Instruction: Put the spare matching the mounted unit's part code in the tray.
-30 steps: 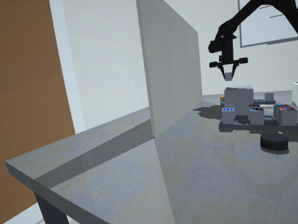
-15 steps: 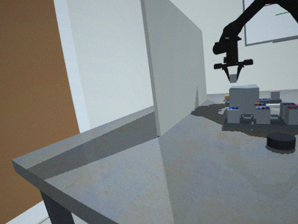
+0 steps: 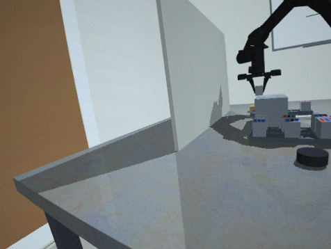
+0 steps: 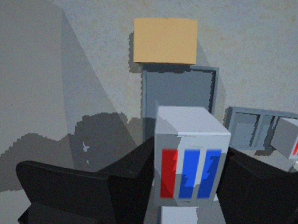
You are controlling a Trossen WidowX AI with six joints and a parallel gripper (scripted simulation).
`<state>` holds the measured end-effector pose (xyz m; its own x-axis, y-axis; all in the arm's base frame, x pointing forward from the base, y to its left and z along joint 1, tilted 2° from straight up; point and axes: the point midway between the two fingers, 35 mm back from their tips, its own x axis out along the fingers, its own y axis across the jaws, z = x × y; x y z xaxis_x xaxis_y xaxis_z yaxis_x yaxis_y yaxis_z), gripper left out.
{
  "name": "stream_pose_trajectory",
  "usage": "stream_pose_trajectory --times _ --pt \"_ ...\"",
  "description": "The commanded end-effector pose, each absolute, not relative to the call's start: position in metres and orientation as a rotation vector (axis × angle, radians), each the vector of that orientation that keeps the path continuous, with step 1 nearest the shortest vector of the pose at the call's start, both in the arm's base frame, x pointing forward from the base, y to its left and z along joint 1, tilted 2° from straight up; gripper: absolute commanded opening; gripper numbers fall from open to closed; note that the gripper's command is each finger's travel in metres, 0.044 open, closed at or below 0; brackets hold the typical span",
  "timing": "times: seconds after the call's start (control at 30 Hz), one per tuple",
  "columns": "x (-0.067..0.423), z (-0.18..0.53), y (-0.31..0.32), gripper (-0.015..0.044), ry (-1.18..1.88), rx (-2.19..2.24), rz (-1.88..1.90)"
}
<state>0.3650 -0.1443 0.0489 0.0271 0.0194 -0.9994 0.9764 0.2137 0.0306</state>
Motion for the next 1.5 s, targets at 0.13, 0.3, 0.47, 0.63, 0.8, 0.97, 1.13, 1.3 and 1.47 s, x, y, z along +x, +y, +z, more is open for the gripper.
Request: stream_pose_trajectory --times 0.13,0.3,0.47,0.63,0.8,0.97,1.13,1.3,1.47 --pt "0.363 0.039 -0.143 0.0 1.3 1.079 -1.025" --pt "0.363 0.033 -0.143 0.0 1.3 1.079 -1.025" --pt "0.363 0.028 -0.142 0.0 1.3 1.079 -1.025" --pt "0.363 0.023 -0.142 0.0 1.301 1.08 -1.025" --pt "0.363 0.018 -0.142 0.0 1.301 1.08 -1.025" --pt "0.363 0.013 -0.142 0.0 1.301 1.08 -1.025" --pt "0.362 0.007 -0.141 0.0 1.301 1.08 -1.025" --pt "0.362 0.002 -0.141 0.0 1.301 1.08 -1.025" --pt "0.361 -0.003 -0.141 0.0 1.301 1.08 -1.025"
